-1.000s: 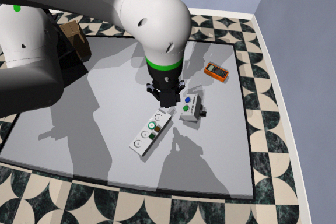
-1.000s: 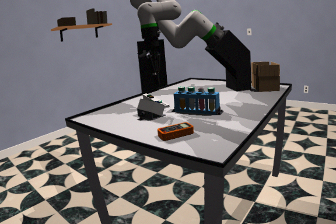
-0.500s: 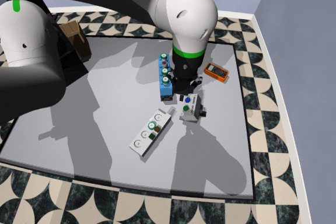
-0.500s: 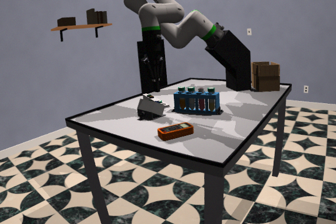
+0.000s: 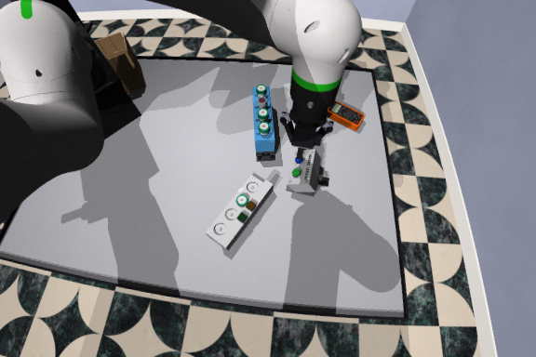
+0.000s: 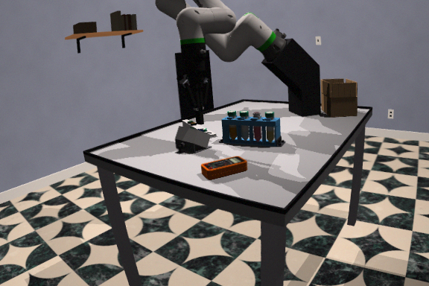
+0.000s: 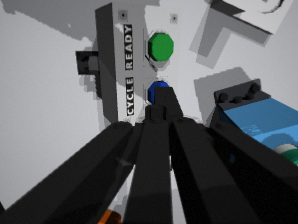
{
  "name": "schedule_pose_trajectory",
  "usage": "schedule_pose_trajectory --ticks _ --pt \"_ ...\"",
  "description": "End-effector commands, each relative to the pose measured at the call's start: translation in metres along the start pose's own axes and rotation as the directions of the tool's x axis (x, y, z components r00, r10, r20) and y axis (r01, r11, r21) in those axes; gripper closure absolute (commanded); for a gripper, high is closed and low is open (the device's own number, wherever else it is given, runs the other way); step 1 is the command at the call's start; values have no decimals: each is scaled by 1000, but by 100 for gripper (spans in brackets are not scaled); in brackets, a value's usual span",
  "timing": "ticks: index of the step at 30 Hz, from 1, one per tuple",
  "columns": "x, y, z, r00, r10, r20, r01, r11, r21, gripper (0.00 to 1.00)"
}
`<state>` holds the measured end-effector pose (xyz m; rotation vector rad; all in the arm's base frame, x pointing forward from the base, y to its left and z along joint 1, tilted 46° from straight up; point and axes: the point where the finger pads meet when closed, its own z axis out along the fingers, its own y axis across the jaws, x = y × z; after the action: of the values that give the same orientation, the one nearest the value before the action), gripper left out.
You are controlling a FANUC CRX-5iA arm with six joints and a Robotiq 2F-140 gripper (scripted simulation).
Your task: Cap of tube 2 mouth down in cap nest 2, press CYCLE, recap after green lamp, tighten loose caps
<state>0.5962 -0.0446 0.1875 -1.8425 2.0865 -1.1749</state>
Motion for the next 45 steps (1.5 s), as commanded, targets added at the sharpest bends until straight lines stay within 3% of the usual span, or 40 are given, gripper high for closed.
schedule_pose_trajectory --ticks 1,45 --pt "0 -1 10 1000 0 0 0 1000 1 90" --pt "0 -1 20 1000 0 0 0 1000 1 90"
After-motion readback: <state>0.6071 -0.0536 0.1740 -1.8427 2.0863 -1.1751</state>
